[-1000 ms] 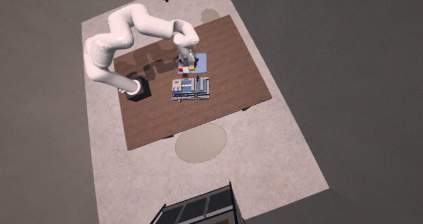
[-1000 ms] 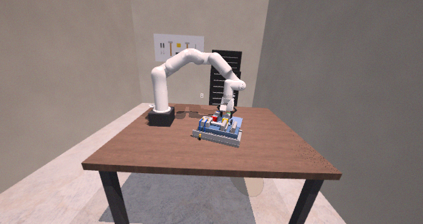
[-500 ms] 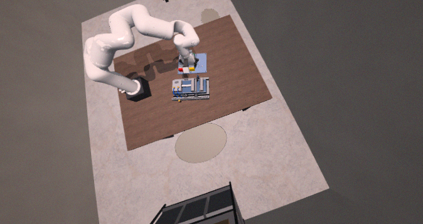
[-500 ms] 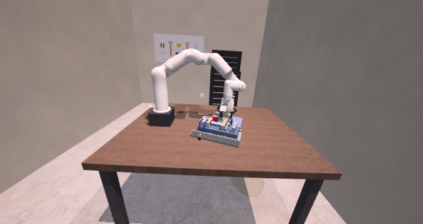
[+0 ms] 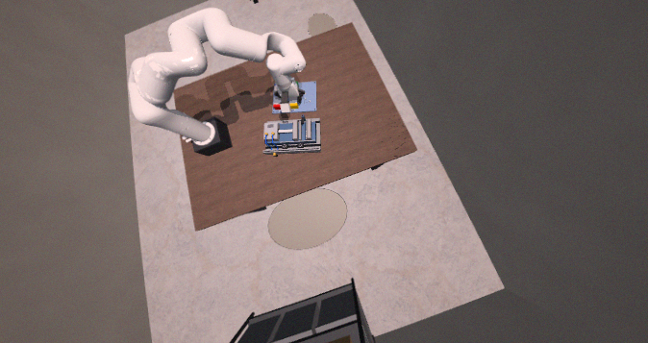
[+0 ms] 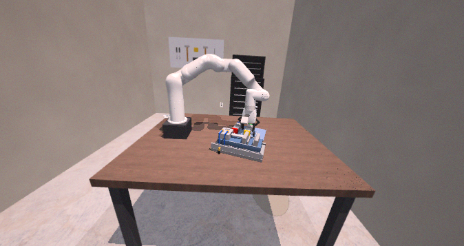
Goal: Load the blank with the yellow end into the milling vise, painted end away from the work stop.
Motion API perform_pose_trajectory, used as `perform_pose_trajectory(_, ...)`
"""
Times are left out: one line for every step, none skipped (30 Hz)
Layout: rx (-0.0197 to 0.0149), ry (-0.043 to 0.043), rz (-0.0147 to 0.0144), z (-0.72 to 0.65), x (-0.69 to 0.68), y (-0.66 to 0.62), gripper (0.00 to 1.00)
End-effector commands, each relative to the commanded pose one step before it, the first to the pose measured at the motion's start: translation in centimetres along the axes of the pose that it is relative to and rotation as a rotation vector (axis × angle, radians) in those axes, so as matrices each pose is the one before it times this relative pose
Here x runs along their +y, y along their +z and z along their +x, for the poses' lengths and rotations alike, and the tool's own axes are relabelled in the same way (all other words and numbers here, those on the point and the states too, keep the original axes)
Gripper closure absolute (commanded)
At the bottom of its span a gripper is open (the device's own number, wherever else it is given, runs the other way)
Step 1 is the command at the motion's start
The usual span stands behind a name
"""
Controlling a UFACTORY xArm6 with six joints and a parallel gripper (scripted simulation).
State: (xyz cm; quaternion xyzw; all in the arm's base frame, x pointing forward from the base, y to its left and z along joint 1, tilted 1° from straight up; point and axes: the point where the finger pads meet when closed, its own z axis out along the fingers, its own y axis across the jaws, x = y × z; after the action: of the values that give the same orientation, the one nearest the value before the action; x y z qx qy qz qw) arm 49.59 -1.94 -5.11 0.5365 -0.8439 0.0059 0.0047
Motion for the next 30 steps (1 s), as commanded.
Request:
perform_pose_trajectory(-0.0016,0.00004,0.00363,-0.061,-0.141,0.034,0.21)
perform_pose_trajectory(0.0,0.0,0.0,0.0,0.0,0.0,0.21)
perform_pose_trajectory(0.0,0.0,0.0,0.0,0.0,0.0,0.21)
perform_pose_trajectory(0.0,0.0,0.0,0.0,0.0,0.0,0.21)
perform_pose_trajectory(0.0,0.0,0.0,0.0,0.0,0.0,0.21)
perform_pose_trajectory(0.0,0.0,0.0,0.0,0.0,0.0,0.21)
perform_pose_trajectory(0.00004,0.0,-0.0001,0.002,0.004,0.028,0.21)
perform_pose_trajectory(0.0,0.0,0.00001,0.0,-0.001,0.044,0.21)
perform_pose_trajectory(0.0,0.0,0.00001,0.0,-0.001,0.044,0.21)
perform_pose_trajectory(0.0,0.0,0.00001,0.0,-0.001,0.044,0.21)
perform_pose_trajectory(0.0,0.0,0.00001,0.0,-0.001,0.044,0.21)
perform_pose_trajectory(0.0,0.0,0.00001,0.0,-0.001,0.044,0.21)
perform_pose_trajectory(0.0,0.0,0.00001,0.0,-0.001,0.044,0.21)
perform_pose_trajectory(0.0,0.0,0.00001,0.0,-0.001,0.044,0.21)
perform_pose_trajectory(0.0,0.0,0.00001,0.0,-0.001,0.044,0.21)
perform_pose_trajectory(0.0,0.0,0.00001,0.0,-0.001,0.044,0.21)
perform_pose_trajectory(0.0,0.0,0.0,0.0,0.0,0.0,0.21)
perform_pose_trajectory(0.0,0.0,0.0,0.0,0.0,0.0,0.21)
perform_pose_trajectory(0.0,0.0,0.0,0.0,0.0,0.0,0.21)
perform_pose_trajectory(0.0,0.0,0.0,0.0,0.0,0.0,0.21)
perform_pose_trajectory(0.0,0.0,0.0,0.0,0.0,0.0,0.21)
perform_pose_trajectory(0.0,0.0,0.0,0.0,0.0,0.0,0.21)
perform_pose_trajectory(0.0,0.0,0.0,0.0,0.0,0.0,0.21)
perform_pose_trajectory(0.00002,0.0,-0.00005,0.001,0.002,-0.024,0.21)
perform_pose_trajectory(0.0,0.0,0.00001,0.0,0.0,-0.014,0.21)
perform_pose_trajectory(0.0,0.0,0.00001,0.0,0.0,-0.014,0.21)
perform_pose_trajectory(0.0,0.0,0.00001,0.0,0.0,-0.014,0.21)
perform_pose_trajectory(0.0,0.0,0.00001,0.0,0.0,-0.014,0.21)
perform_pose_trajectory(0.0,0.0,0.00001,0.0,0.0,-0.014,0.21)
perform_pose_trajectory(0.0,0.0,0.00001,0.0,0.0,-0.014,0.21)
